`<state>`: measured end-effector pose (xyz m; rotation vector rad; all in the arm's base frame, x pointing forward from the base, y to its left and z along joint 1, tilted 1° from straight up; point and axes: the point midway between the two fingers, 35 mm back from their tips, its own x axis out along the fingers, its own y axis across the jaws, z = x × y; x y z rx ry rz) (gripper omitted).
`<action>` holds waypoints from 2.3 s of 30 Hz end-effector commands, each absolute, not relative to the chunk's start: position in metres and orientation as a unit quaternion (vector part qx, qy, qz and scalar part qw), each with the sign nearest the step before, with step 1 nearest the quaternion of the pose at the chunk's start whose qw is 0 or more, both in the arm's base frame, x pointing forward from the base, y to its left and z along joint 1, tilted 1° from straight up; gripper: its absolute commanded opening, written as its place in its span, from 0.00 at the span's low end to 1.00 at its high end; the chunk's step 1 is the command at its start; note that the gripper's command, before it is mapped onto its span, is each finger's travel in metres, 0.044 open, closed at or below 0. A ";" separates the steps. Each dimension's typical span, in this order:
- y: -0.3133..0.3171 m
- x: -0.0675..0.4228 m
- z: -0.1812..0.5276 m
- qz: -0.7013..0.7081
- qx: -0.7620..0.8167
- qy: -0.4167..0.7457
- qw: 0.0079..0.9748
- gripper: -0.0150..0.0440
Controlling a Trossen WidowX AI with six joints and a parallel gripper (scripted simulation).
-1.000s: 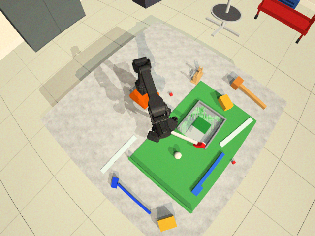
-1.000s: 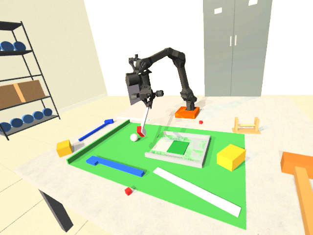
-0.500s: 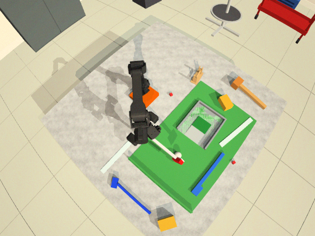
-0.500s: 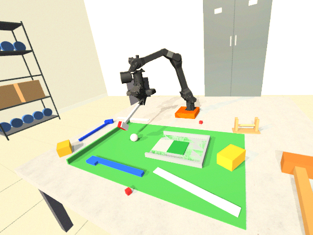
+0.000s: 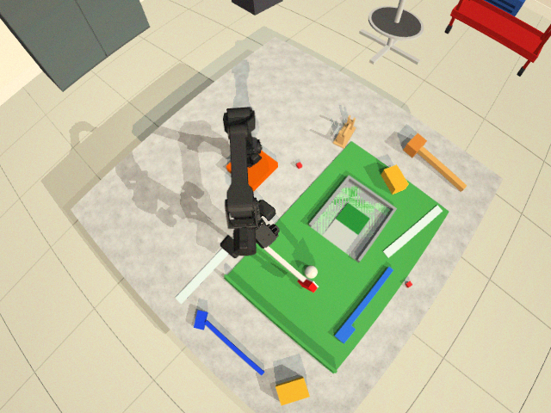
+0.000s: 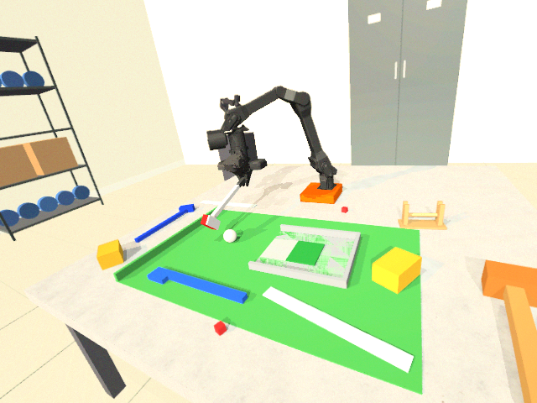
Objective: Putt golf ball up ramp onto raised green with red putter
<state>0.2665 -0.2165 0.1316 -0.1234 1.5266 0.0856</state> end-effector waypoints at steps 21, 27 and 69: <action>-0.218 0.268 0.094 0.035 -0.055 0.690 0.721 0.25; -0.217 0.267 0.093 0.038 -0.055 0.691 0.720 0.25; -0.117 0.256 0.088 0.039 -0.051 0.690 0.721 0.25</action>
